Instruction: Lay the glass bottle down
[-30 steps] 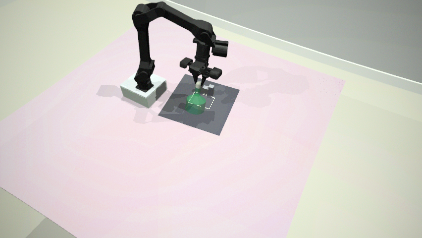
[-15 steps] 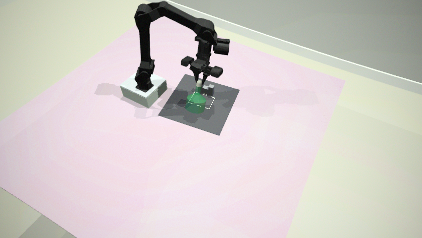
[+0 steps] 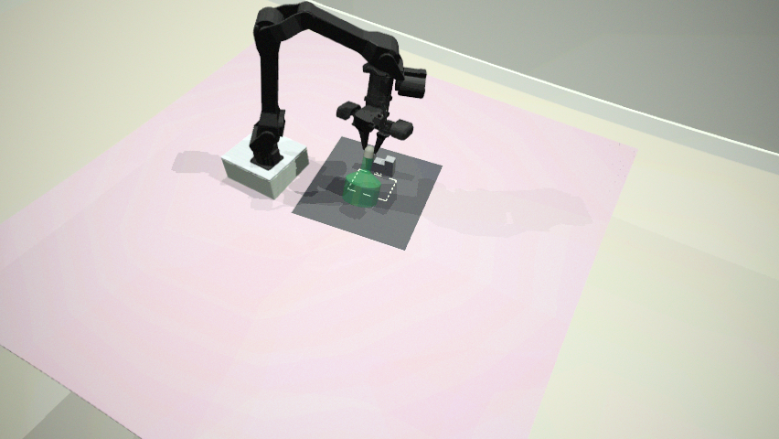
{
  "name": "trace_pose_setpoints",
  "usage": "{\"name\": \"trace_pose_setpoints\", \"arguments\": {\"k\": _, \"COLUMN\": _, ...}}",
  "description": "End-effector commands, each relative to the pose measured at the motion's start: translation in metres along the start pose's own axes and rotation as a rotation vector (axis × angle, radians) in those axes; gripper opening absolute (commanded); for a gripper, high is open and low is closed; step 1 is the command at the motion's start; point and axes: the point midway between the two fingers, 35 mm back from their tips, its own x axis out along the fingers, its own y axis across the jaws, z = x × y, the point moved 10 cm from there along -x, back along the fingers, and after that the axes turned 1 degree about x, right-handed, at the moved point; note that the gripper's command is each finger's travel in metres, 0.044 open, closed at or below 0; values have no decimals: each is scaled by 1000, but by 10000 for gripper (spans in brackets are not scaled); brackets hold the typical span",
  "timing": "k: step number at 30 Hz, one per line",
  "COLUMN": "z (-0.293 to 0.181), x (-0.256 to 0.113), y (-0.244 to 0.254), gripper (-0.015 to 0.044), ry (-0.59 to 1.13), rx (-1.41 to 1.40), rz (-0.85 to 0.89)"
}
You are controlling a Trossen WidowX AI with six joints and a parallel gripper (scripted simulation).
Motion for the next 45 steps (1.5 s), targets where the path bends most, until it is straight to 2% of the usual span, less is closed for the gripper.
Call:
{"name": "trace_pose_setpoints", "arguments": {"k": 1, "z": -9, "x": -1, "y": 0, "gripper": 108, "ry": 12, "rx": -2, "rz": -1}}
{"name": "trace_pose_setpoints", "arguments": {"k": 45, "z": -53, "x": 0, "y": -6, "gripper": 108, "ry": -92, "rx": 16, "rz": 14}}
